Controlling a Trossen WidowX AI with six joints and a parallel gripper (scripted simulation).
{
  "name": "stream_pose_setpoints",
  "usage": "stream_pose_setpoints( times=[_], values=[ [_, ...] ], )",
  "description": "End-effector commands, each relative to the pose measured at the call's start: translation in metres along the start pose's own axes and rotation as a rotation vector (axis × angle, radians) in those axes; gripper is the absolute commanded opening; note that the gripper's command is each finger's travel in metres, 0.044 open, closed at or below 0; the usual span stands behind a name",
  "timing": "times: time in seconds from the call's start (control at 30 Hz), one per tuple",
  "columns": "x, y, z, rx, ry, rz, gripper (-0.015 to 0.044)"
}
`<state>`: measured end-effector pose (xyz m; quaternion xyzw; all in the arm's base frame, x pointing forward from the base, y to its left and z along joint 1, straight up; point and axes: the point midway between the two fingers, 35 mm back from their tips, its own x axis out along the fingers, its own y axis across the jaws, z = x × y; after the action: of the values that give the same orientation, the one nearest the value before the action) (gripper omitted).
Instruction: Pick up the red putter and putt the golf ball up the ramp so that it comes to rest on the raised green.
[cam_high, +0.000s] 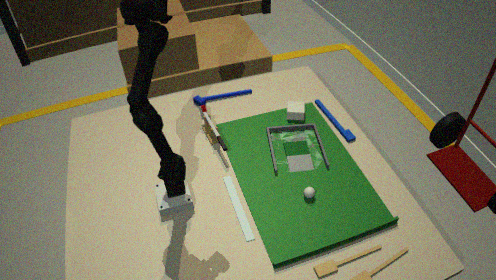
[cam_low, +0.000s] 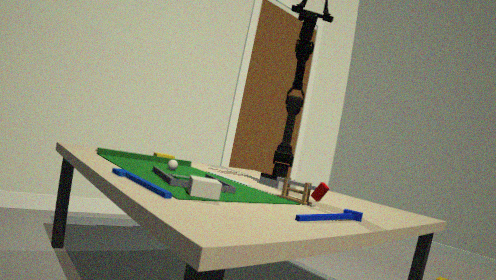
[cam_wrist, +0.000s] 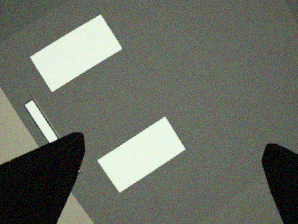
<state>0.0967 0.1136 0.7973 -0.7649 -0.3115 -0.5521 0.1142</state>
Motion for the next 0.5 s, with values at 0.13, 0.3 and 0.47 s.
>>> stream_pose_setpoints(
  times=[0.13,0.3,0.47],
  values=[
    [-0.003,-0.005,0.06,-0.27,-0.165,-0.042,0.044],
    [-0.019,-0.008,0.132,-0.587,-0.351,-0.149,0.044],
    [-0.033,-0.012,0.172,-0.737,-0.438,-0.251,0.044]
  ],
)
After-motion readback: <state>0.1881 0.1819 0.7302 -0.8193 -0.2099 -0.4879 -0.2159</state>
